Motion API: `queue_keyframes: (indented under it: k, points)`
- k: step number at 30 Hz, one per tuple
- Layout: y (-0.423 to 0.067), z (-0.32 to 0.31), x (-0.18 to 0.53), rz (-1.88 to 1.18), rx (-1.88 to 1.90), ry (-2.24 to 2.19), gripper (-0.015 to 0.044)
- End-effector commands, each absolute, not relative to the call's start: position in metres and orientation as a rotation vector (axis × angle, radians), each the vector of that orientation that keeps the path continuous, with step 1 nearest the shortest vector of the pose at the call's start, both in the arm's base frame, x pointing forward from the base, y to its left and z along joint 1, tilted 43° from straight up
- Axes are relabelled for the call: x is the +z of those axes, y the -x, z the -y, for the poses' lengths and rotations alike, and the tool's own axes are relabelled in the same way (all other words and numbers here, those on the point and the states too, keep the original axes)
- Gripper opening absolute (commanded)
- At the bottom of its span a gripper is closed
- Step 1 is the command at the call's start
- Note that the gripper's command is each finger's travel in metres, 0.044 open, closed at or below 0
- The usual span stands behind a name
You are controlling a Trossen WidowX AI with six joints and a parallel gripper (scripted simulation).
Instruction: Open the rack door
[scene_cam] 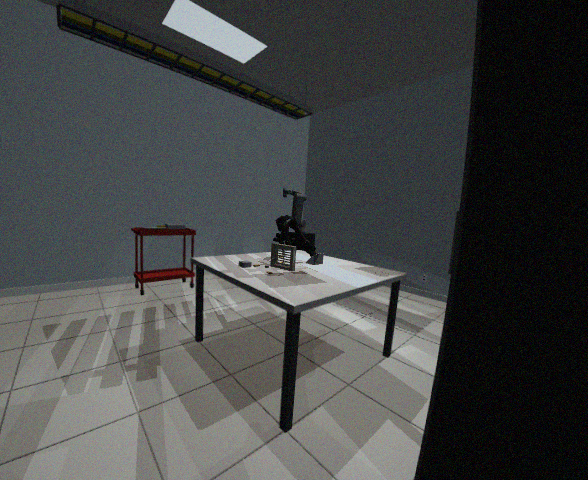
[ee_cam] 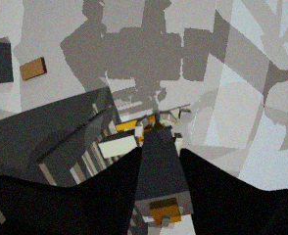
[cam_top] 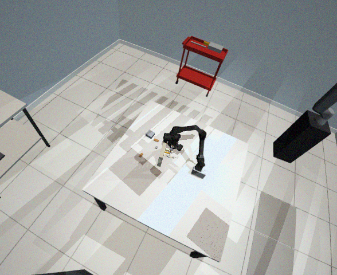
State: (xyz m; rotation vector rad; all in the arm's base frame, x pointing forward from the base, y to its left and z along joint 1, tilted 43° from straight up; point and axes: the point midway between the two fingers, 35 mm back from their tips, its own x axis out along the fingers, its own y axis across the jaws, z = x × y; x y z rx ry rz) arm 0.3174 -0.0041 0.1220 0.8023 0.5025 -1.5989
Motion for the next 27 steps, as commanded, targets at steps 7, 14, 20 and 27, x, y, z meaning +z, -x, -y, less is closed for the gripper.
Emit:
queue_keyframes:
  k: [7, 14, 20, 27]
  points:
    - [-0.3189, 0.0045, 0.1197, -0.487, -1.607, -0.825, 0.0275]
    - [-0.3189, 0.0045, 0.1197, -0.653, -1.521, -0.657, 0.0285]
    - [-0.3189, 0.0045, 0.1197, -0.858, -1.388, -0.431, 0.0285]
    - [-0.3189, 0.0045, 0.1197, -1.075, -1.208, -0.164, 0.0285]
